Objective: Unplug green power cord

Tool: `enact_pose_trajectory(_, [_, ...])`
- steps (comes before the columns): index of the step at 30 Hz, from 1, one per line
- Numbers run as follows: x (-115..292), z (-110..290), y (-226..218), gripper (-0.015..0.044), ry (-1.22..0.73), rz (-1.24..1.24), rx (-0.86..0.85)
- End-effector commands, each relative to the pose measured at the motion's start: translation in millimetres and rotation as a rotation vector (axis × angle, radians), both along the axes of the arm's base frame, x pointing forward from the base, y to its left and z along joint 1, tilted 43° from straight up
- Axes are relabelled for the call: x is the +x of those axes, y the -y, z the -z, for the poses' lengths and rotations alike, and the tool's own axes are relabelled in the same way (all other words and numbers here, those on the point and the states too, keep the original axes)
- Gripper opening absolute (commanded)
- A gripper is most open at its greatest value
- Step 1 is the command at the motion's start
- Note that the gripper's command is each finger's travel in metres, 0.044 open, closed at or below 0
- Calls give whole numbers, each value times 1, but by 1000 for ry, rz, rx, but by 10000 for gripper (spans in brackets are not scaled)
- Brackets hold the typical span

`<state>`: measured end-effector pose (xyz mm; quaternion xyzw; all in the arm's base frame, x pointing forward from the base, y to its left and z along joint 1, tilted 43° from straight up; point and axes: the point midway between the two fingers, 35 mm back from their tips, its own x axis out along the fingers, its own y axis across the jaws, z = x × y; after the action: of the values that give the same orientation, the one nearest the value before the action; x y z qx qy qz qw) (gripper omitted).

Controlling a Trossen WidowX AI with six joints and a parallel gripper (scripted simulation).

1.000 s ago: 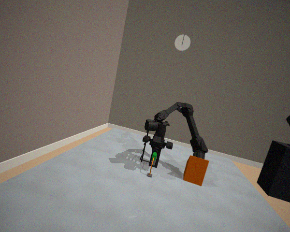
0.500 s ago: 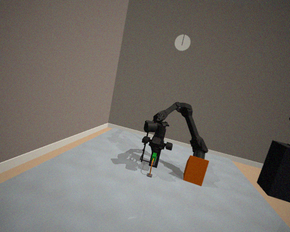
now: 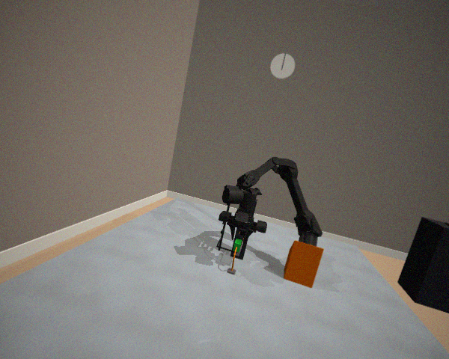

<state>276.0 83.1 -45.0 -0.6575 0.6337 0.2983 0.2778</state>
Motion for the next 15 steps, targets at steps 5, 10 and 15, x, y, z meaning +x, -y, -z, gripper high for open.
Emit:
enact_pose_trajectory(5, [1,6,-11,420,-1,-3,-1])
enact_pose_trajectory(10, [-3,29,-51,440,0,-3,2])
enact_pose_trajectory(15, [-3,30,-53,440,0,-3,2])
